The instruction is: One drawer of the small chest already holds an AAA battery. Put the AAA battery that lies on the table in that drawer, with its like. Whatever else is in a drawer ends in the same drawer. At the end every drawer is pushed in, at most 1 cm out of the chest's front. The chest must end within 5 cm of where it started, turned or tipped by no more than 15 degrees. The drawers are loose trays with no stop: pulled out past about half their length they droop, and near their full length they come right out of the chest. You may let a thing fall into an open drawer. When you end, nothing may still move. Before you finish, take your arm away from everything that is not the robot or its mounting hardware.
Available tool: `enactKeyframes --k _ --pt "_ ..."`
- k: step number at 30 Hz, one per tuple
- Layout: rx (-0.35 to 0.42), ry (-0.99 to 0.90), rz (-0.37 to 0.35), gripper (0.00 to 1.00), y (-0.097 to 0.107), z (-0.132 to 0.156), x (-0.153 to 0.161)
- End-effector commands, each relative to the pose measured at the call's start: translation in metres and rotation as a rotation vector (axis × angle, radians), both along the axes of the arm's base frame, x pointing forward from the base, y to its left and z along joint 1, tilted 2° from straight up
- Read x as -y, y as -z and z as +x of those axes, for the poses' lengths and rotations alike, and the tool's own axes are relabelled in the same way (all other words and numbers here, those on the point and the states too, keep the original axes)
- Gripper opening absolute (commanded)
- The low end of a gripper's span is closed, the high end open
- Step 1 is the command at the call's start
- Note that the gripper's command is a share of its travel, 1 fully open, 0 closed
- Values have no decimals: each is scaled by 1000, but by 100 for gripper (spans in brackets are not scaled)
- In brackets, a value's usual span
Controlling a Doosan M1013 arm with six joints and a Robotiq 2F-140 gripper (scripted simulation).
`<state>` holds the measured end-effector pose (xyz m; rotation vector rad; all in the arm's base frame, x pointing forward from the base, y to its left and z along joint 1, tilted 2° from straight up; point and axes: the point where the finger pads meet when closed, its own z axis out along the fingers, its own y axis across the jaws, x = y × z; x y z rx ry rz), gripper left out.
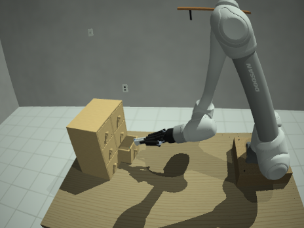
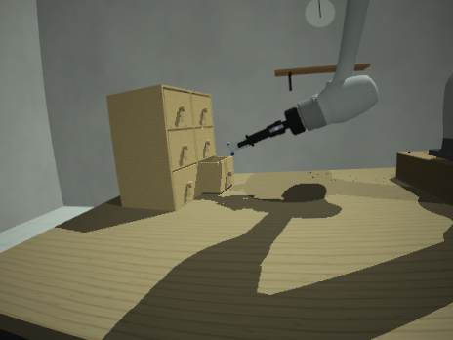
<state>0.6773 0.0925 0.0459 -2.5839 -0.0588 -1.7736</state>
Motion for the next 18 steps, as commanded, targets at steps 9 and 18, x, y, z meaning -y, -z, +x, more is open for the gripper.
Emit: enactKeyframes --k 9,18 --pt "-4 -6 -8 3 3 38 -2" --pt "-4 -6 -8 3 4 58 -3"
